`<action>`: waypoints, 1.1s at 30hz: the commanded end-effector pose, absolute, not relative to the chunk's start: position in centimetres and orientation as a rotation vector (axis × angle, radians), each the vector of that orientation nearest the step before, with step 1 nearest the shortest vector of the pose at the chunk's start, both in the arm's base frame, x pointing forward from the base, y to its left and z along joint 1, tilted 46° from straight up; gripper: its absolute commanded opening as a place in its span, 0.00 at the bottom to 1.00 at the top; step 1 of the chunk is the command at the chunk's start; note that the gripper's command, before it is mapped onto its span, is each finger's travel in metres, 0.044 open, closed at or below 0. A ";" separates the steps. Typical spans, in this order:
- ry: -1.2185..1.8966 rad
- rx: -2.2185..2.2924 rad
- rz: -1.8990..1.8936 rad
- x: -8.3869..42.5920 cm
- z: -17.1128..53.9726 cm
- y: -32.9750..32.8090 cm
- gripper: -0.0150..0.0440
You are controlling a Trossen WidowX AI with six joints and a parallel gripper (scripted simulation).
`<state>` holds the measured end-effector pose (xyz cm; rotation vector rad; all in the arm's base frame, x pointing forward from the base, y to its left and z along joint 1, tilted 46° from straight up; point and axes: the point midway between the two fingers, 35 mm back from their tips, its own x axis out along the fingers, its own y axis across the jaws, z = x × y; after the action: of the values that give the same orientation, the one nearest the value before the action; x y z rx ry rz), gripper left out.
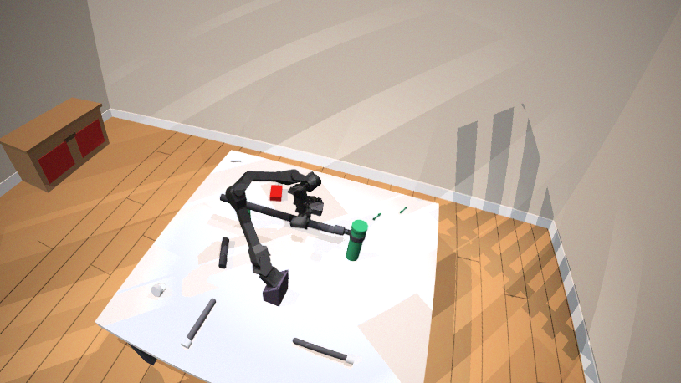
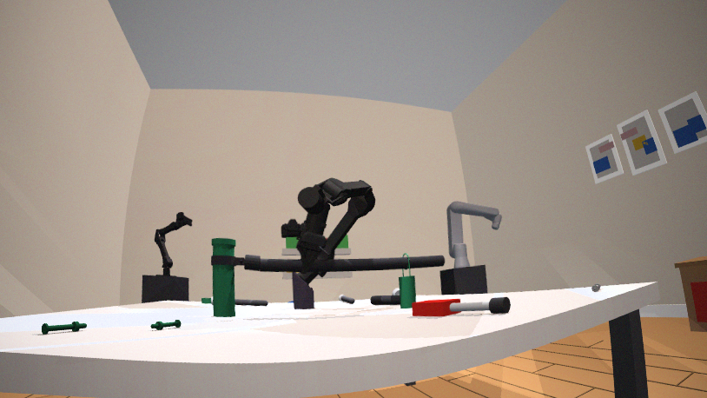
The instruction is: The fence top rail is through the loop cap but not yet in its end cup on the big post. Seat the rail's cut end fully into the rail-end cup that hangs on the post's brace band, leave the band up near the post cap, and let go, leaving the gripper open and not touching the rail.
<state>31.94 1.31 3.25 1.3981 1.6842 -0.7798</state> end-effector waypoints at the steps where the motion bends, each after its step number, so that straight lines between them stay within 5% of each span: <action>1: 1.666 1.392 -0.786 32.1 3.2 0.7 0.25; 33: 1.681 1.396 -0.780 32.0 3.3 1.2 0.25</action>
<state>31.94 1.35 3.24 1.3982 1.6857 -0.7782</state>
